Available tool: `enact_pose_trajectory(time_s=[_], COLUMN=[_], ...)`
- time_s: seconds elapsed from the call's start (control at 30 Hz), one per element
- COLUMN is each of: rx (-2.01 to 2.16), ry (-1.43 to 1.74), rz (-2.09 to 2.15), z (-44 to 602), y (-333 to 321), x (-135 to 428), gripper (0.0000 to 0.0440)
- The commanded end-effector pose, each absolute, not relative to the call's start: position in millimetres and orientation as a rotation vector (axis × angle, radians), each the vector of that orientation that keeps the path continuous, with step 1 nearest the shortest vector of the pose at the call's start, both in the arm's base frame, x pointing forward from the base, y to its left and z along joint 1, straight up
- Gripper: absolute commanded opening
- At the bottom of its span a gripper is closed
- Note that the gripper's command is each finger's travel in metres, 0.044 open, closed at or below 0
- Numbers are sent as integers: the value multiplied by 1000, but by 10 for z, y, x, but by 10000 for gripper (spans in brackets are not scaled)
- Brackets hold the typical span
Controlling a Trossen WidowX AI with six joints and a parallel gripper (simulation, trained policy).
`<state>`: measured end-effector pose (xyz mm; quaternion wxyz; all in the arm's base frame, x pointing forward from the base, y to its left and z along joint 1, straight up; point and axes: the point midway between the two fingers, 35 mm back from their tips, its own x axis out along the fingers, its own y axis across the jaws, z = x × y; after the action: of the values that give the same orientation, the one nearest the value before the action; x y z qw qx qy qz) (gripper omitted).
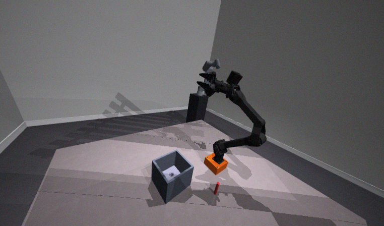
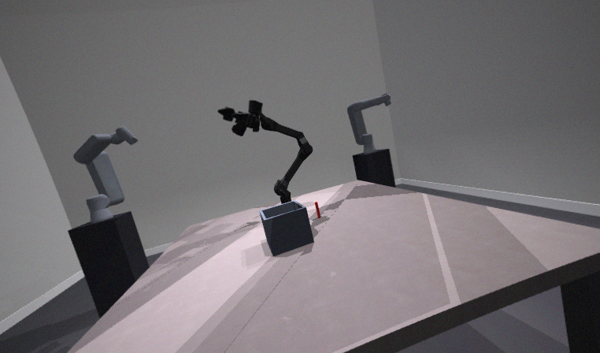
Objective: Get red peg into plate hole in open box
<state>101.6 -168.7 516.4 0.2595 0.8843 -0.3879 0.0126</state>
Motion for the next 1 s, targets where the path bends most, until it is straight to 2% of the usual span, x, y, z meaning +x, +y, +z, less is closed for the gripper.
enact_pose_trajectory(time_s=[0.0, 0.47, 0.97], rx=[2453, 2737, 2914], ry=[-990, -624, -195], rz=[27, -62, -261], z=[5116, 4743, 4275], y=[-1719, -1663, -1227], x=[1128, 1805, 2468], gripper=[440, 440, 440])
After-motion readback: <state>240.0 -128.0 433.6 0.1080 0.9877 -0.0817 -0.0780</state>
